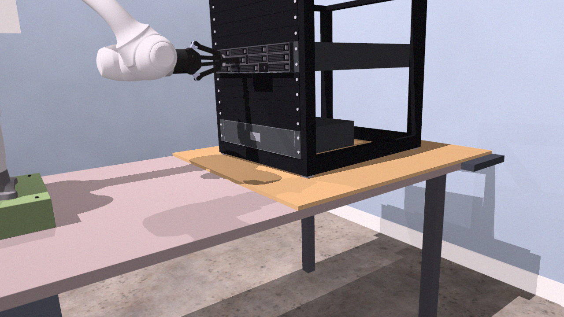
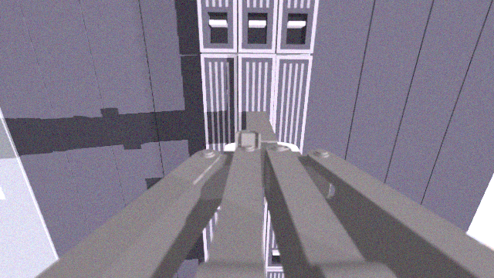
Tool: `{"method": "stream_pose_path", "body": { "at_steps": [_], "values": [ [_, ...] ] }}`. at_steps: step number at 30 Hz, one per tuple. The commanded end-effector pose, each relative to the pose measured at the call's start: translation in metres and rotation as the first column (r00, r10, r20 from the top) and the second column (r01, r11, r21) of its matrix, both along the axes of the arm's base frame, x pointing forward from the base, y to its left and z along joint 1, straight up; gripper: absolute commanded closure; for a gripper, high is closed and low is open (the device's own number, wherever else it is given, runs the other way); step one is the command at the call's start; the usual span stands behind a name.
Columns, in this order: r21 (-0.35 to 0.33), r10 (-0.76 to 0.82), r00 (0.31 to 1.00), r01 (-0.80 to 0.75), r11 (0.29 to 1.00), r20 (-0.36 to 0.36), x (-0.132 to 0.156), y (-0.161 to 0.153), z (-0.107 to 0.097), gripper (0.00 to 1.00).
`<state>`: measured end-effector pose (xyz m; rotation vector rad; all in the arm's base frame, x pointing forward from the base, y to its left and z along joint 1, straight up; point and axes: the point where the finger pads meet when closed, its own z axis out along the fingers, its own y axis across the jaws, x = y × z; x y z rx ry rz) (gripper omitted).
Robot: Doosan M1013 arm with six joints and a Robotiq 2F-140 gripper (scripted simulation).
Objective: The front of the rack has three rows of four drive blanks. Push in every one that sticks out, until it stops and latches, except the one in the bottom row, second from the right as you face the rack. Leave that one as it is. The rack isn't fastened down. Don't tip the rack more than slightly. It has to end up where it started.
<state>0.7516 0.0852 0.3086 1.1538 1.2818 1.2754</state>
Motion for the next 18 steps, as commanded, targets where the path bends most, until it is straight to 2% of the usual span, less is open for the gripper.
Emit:
{"method": "stream_pose_path", "body": {
  "at_steps": [1,18],
  "values": [
    [0.002,-0.001,1.0,0.001,1.0,-0.002,0.0017,-0.0015,-0.0004,0.9],
    [0.002,-0.001,1.0,0.001,1.0,-0.002,0.0047,-0.0007,-0.0006,0.9]
  ]
}}
